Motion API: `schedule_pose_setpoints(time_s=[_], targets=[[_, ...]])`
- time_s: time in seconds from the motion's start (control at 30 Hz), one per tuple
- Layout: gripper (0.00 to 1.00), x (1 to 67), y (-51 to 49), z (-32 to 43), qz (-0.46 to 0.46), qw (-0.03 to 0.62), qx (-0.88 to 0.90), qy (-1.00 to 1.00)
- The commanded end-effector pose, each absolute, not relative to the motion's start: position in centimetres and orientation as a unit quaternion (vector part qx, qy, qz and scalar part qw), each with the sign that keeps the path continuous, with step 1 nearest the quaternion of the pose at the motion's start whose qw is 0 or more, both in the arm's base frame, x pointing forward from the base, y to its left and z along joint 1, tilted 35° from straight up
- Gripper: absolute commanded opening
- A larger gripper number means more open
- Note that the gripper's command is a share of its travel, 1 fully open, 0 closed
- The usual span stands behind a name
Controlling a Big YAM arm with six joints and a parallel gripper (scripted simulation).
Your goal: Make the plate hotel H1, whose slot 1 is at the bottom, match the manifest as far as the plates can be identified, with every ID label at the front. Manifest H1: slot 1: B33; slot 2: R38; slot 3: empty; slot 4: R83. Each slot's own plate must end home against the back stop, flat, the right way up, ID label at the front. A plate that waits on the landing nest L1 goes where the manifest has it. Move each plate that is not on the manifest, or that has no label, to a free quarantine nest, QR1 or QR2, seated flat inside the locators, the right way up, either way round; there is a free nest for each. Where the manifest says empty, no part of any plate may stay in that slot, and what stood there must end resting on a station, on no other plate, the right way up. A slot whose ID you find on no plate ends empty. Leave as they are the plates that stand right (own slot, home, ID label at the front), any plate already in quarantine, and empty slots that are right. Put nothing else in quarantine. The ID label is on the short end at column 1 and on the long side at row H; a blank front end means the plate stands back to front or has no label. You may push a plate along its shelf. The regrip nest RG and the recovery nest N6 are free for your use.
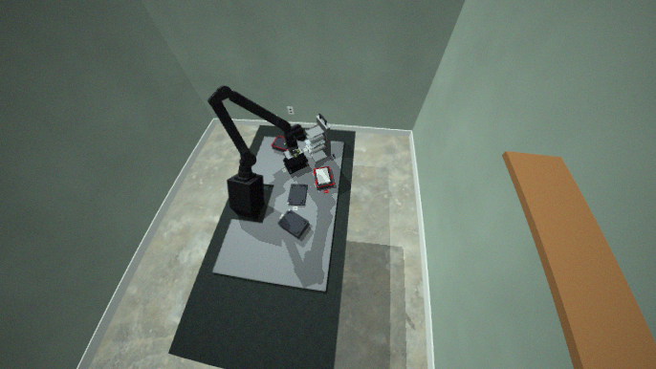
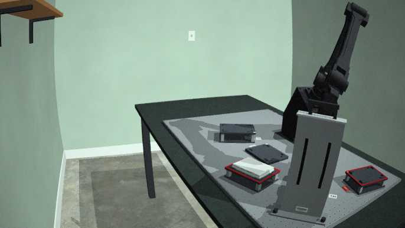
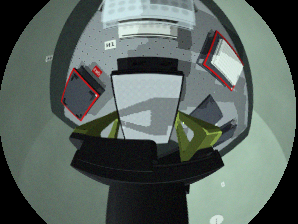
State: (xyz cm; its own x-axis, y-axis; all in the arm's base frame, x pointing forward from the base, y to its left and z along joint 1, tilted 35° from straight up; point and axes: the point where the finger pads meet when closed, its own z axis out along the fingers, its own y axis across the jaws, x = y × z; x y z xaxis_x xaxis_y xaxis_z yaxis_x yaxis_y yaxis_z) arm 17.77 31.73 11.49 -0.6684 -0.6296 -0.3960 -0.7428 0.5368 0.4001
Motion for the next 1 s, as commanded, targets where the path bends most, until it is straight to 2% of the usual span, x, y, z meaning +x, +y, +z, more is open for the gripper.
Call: schedule_pose_setpoints(time_s=[0.0,0.97], targets=[[0.86,18.6,32.0,12.9,0.287,0.125,-0.385,0.868],[0.86,18.7,31.7,12.1,0.283,0.120,-0.384,0.871]])
